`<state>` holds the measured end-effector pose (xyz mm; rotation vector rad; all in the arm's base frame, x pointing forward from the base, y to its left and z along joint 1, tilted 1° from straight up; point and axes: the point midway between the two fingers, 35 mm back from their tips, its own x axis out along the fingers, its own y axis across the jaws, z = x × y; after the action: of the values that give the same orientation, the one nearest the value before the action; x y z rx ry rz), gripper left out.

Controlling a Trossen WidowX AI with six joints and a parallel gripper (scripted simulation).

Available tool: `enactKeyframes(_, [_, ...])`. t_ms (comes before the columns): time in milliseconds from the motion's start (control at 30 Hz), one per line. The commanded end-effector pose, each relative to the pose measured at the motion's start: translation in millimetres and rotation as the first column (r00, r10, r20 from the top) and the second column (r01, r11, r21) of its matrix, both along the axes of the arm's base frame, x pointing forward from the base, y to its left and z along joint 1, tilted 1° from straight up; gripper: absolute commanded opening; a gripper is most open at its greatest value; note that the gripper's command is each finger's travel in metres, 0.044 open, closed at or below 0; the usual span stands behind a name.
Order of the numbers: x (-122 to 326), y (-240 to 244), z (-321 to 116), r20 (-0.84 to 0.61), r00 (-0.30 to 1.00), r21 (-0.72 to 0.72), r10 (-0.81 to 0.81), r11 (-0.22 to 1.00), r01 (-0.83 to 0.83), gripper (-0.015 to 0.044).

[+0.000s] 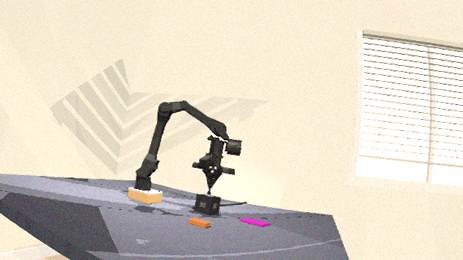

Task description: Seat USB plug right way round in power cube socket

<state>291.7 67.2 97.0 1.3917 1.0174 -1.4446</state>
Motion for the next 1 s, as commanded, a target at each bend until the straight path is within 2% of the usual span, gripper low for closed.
enactKeyframes(0, [0.5,-0.7,-1.3,0.002,1.0,-0.005,0.003,1.0,-0.003,0.0])
enactKeyframes(967, [0.5,-0.7,-4.8,0.002,1.0,-0.005,0.003,1.0,-0.003,0.0])
